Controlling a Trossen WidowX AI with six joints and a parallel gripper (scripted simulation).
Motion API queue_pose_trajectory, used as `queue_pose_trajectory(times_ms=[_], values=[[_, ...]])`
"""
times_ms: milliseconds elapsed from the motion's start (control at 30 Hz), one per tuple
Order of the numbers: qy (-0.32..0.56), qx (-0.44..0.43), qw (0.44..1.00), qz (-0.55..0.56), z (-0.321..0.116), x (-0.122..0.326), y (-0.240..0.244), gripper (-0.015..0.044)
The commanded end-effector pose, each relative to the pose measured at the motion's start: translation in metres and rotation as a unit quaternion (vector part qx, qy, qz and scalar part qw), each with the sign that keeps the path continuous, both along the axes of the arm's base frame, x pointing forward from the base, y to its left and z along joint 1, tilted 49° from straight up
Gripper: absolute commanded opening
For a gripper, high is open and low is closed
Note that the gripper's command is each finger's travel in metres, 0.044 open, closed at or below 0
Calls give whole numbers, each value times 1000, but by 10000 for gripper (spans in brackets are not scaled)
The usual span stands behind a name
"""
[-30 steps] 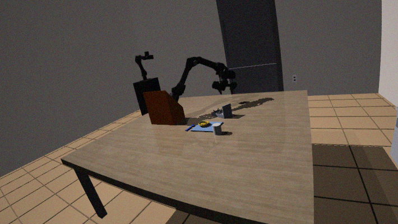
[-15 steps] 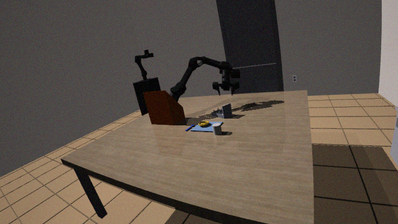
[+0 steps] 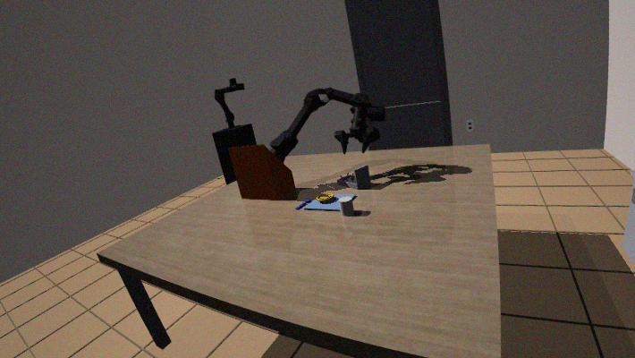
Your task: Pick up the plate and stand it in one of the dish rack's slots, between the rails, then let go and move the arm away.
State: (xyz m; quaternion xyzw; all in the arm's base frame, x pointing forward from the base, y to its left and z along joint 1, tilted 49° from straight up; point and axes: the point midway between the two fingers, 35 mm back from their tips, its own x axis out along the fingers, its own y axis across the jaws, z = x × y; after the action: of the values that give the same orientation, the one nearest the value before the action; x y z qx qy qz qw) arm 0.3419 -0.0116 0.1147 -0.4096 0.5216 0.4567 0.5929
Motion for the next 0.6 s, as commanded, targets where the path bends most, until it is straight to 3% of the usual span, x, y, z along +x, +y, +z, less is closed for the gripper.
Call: queue_pose_trajectory(times_ms=[0,567], values=[[31,23,998,-50,-16,-5,-16,400],[131,135,943,-276,-66,-31,-84,400]])
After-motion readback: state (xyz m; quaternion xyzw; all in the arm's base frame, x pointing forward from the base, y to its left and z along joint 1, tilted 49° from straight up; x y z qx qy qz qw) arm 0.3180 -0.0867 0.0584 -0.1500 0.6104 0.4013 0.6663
